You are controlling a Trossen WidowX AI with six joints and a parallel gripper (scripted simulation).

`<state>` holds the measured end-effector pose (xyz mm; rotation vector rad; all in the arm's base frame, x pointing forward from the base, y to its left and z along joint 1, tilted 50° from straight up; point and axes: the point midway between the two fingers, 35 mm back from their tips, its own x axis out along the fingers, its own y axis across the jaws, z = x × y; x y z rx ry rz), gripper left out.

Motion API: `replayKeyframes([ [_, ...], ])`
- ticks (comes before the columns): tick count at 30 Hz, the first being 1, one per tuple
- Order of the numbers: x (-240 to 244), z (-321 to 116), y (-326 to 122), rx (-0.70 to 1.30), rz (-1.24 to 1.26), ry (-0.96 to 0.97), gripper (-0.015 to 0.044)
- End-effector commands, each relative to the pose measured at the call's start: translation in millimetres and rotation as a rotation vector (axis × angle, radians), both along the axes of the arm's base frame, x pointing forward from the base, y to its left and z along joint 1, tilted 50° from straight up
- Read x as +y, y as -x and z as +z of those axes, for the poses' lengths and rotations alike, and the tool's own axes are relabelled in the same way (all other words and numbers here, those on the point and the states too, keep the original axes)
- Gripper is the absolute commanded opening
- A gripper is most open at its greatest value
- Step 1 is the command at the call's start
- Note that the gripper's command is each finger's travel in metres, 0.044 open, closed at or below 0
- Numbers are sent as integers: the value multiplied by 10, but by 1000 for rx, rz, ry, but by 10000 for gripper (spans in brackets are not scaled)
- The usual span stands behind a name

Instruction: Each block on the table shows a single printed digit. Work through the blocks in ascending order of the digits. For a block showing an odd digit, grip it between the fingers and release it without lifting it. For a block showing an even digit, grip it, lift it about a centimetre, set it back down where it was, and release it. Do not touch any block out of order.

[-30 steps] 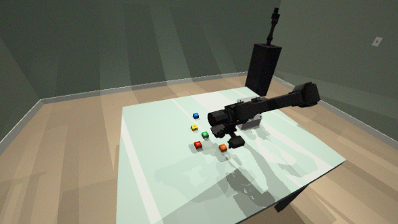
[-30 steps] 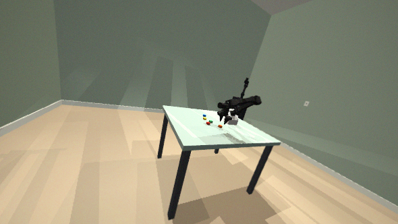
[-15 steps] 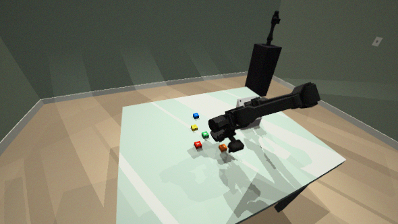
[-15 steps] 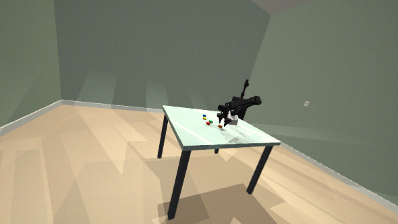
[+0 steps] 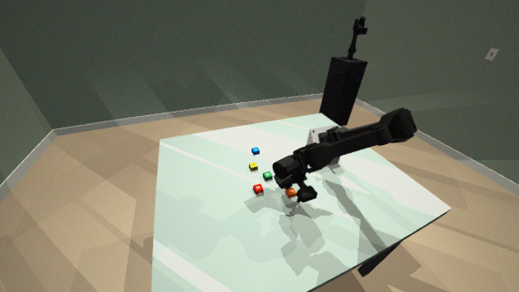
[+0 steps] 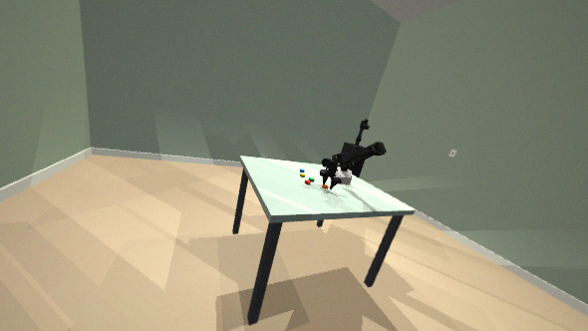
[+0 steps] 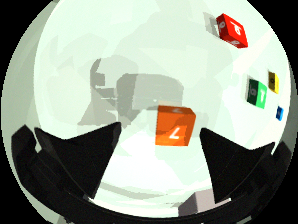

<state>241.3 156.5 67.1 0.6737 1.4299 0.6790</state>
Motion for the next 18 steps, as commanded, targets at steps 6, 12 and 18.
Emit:
replayKeyframes([
  [6,5,-19,3,5,-5,3,164],
  [12,5,-19,3,5,-5,3,120],
  [18,5,-19,3,5,-5,3,120],
])
